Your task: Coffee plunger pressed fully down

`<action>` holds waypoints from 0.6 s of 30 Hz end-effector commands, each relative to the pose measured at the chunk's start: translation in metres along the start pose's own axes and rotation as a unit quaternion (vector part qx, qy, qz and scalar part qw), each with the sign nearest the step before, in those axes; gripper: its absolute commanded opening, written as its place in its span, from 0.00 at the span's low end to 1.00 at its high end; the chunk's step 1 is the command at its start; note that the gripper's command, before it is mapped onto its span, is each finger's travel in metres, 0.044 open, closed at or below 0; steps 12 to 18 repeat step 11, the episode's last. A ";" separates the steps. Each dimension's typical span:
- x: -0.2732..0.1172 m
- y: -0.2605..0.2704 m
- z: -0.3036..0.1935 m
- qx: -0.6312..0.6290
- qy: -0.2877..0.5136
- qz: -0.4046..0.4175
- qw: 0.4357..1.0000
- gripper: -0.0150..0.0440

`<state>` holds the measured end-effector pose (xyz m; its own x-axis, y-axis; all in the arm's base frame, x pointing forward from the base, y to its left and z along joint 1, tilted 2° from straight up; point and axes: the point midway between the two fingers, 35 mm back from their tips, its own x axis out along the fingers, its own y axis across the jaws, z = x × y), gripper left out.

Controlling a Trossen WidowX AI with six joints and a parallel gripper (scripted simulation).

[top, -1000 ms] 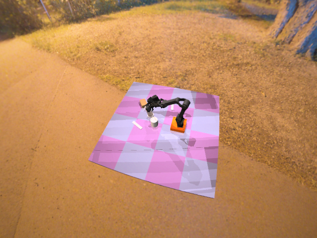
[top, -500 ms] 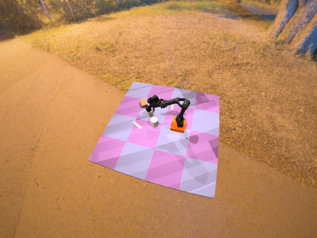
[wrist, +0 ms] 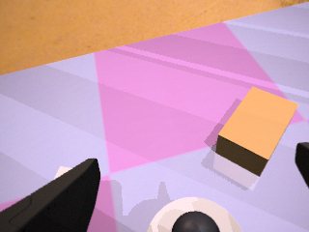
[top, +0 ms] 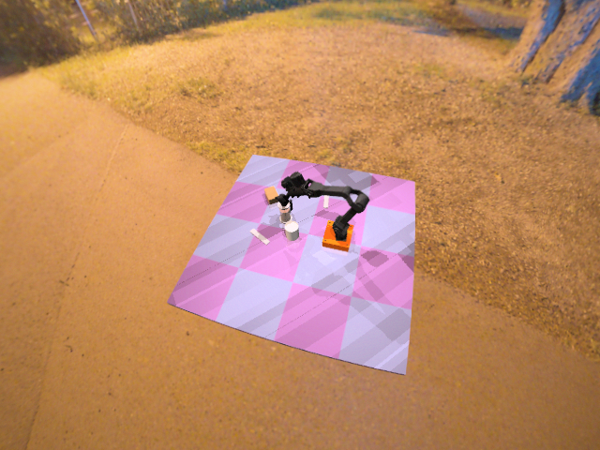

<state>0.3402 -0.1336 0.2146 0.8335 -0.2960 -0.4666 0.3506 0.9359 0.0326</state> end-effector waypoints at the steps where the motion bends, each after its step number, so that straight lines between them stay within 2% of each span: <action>1: -0.018 0.000 0.010 -0.002 0.001 0.002 1.000 1.00; 18: -0.016 0.000 0.006 -0.002 0.001 0.002 1.000 1.00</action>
